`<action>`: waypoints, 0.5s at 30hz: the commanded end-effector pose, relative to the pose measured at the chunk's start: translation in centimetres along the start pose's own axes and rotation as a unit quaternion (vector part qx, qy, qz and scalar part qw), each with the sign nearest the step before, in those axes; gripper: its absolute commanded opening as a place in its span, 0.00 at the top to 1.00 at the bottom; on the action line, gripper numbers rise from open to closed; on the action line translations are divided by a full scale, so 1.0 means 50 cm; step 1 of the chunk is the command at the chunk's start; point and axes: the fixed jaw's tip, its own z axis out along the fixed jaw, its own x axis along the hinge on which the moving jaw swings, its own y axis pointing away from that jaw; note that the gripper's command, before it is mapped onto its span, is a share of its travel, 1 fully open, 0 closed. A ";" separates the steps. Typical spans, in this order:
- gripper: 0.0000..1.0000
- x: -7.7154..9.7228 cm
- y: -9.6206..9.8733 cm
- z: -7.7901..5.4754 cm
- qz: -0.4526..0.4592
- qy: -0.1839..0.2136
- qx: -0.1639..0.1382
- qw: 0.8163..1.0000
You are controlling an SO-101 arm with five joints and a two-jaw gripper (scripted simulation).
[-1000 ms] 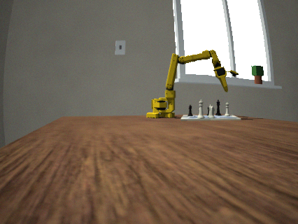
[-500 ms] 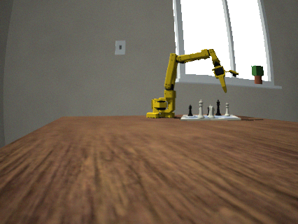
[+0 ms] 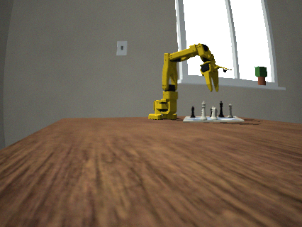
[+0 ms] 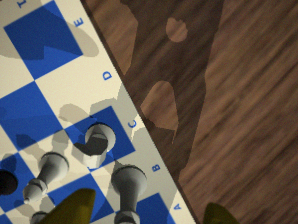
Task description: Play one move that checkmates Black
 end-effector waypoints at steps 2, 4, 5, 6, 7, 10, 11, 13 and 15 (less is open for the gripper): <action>0.76 0.016 -0.114 -0.010 0.112 -0.008 0.033 0.993; 0.75 0.032 -0.157 -0.015 0.157 -0.008 0.046 0.986; 0.74 0.042 -0.177 -0.018 0.180 -0.007 0.053 0.982; 0.73 0.053 -0.197 -0.021 0.202 -0.007 0.060 0.978; 0.73 0.064 -0.216 -0.024 0.225 -0.007 0.066 0.972; 0.71 0.103 -0.268 -0.035 0.290 -0.006 0.085 0.953; 0.70 0.117 -0.283 -0.038 0.311 -0.006 0.091 0.946; 0.70 0.117 -0.283 -0.038 0.311 -0.006 0.091 0.946; 0.69 0.146 -0.311 -0.046 0.351 -0.005 0.103 0.931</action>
